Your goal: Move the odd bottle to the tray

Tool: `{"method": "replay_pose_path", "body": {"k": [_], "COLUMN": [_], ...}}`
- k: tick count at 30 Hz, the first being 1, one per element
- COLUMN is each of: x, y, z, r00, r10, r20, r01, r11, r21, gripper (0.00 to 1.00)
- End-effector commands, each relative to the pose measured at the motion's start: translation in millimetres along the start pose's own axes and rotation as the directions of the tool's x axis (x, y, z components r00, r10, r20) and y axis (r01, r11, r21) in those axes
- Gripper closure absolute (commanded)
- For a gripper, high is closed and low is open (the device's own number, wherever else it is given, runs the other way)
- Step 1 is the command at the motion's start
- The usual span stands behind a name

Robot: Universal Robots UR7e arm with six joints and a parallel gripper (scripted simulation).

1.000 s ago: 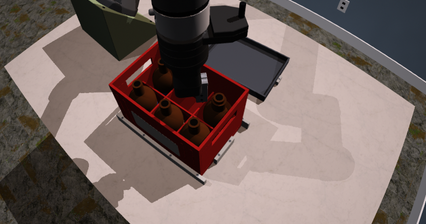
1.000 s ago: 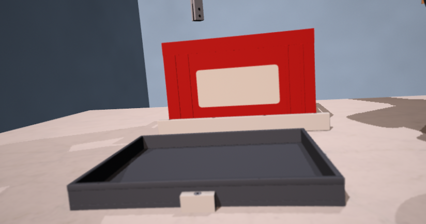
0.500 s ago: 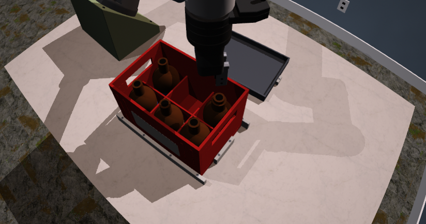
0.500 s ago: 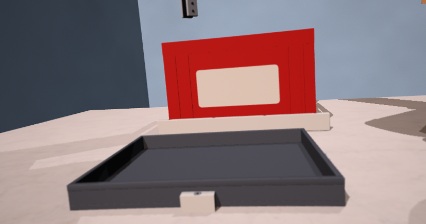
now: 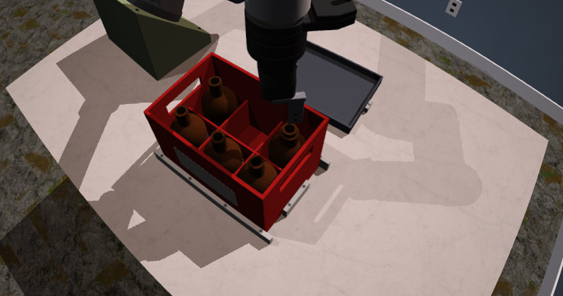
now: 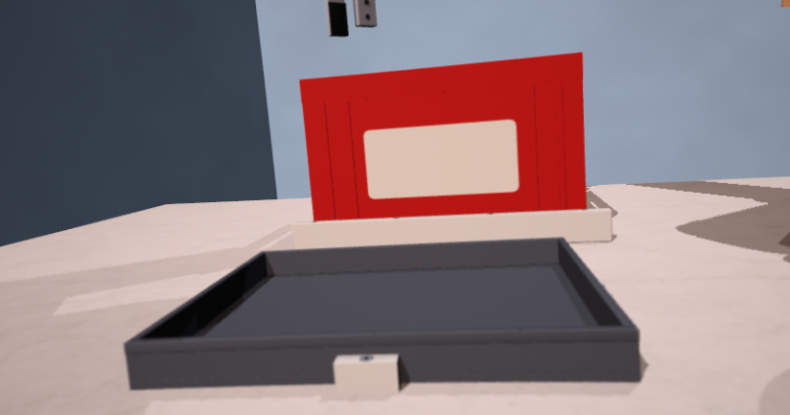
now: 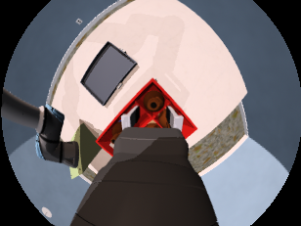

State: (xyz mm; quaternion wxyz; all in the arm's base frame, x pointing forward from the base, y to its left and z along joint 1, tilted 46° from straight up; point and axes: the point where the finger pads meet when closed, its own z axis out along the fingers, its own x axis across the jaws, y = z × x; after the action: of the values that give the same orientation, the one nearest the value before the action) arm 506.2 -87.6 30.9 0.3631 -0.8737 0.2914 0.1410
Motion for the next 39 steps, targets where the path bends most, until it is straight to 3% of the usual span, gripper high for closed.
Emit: {"method": "replay_pose_path", "body": {"k": [1,25,39], "x": [0.3,0.3,0.4], "y": [0.1,0.1,0.0], "z": [-0.6,0.6,12.2], "r00": [1.000,1.000,1.000], "r10": [0.000,0.000,0.000], "r20": [-0.001,-0.001,-0.001], "r01": [0.000,0.000,0.000], "r11": [1.000,1.000,1.000], "r21": [0.000,0.000,0.000], "gripper": [0.00,0.00,0.00]}}
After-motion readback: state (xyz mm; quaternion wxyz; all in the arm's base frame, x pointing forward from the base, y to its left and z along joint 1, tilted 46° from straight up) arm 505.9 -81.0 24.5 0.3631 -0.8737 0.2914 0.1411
